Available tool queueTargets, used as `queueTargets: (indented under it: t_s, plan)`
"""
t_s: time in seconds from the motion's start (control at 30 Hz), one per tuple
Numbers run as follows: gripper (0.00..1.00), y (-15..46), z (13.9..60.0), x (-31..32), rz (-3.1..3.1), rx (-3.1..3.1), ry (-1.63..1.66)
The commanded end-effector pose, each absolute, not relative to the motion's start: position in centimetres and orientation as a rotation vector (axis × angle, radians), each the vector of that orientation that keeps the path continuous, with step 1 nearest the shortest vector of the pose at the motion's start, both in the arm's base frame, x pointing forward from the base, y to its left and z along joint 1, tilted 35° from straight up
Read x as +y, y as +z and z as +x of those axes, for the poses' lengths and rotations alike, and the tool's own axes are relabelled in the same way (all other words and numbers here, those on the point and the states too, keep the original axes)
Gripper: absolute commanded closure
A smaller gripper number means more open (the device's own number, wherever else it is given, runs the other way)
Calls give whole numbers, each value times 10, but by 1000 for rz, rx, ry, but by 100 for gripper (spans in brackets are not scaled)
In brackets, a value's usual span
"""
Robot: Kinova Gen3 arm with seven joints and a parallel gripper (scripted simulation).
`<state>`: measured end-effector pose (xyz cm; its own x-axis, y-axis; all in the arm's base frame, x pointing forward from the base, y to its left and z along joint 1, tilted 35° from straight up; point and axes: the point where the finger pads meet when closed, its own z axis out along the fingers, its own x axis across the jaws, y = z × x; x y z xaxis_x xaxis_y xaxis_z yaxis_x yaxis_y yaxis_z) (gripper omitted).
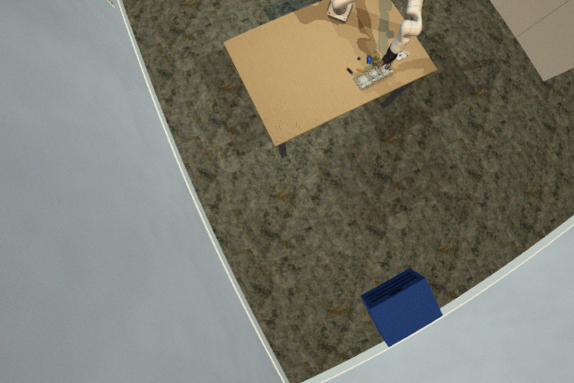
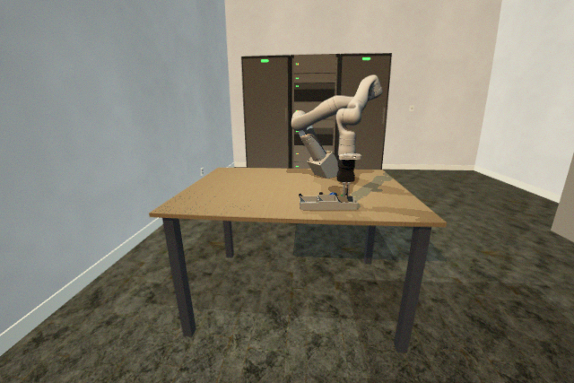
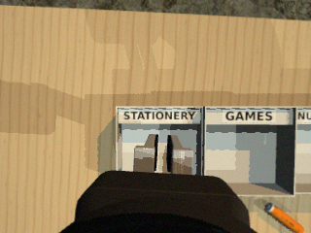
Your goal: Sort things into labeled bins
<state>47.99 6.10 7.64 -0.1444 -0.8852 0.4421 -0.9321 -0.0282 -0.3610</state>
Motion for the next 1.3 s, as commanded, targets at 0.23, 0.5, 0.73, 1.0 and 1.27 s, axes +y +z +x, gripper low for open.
queueTargets:
  t_s: [0.23,0.5,0.73,1.0,1.27]
  plan:
    - [69,56,488,47,1995,-2133,909]
    - [69,48,491,43,1995,-2133,909]
    - [69,48,491,43,1995,-2133,909]
    - [69,48,491,43,1995,-2133,909]
    - [69,48,491,43,1995,-2133,909]
